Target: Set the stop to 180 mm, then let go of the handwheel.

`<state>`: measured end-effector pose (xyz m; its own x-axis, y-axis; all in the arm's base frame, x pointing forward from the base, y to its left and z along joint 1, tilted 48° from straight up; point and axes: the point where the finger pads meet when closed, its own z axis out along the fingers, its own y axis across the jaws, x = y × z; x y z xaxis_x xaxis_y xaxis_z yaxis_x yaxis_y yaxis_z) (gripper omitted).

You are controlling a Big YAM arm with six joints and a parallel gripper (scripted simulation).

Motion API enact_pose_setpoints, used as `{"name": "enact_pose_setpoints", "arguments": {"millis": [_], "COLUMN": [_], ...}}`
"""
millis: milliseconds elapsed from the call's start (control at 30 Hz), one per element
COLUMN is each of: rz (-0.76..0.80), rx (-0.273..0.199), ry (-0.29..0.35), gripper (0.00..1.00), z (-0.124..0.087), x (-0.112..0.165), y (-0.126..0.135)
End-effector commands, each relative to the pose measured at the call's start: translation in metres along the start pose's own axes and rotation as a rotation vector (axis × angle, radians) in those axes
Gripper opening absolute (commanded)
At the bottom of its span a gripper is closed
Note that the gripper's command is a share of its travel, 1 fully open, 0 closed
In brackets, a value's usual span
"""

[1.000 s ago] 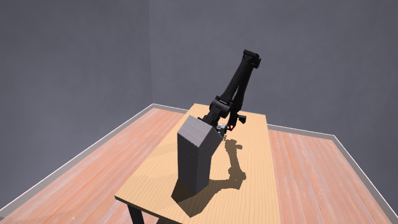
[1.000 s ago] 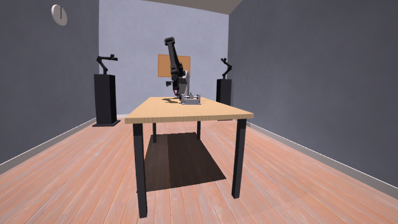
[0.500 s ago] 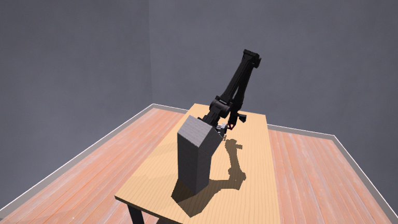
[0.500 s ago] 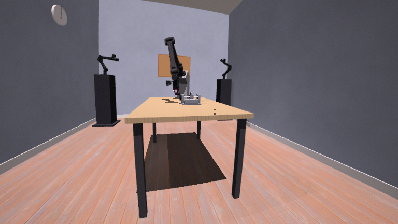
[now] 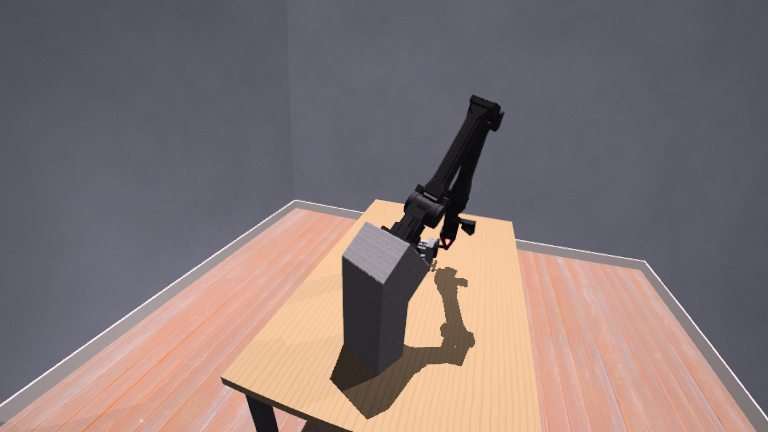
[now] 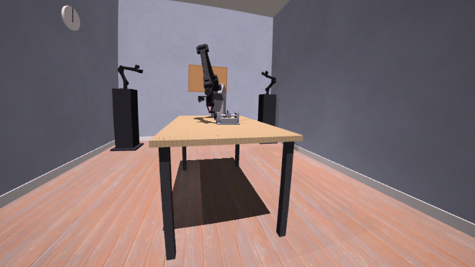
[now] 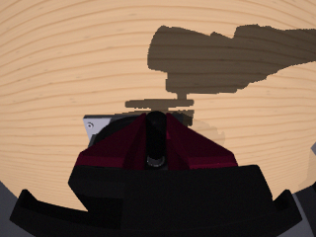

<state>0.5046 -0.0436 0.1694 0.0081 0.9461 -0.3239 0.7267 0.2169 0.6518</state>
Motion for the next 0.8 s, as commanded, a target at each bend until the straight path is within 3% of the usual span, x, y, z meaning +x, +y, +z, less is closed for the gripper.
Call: {"name": "enact_pose_setpoints", "arguments": {"millis": [0,767], "rz": [0.011,0.011], "rx": [-0.077,-0.082], "ry": [-0.005,-0.004], "gripper": [0.06,0.06], "z": [-0.029,-0.037], "x": [-0.003,-0.003], "y": [0.035,0.053]}}
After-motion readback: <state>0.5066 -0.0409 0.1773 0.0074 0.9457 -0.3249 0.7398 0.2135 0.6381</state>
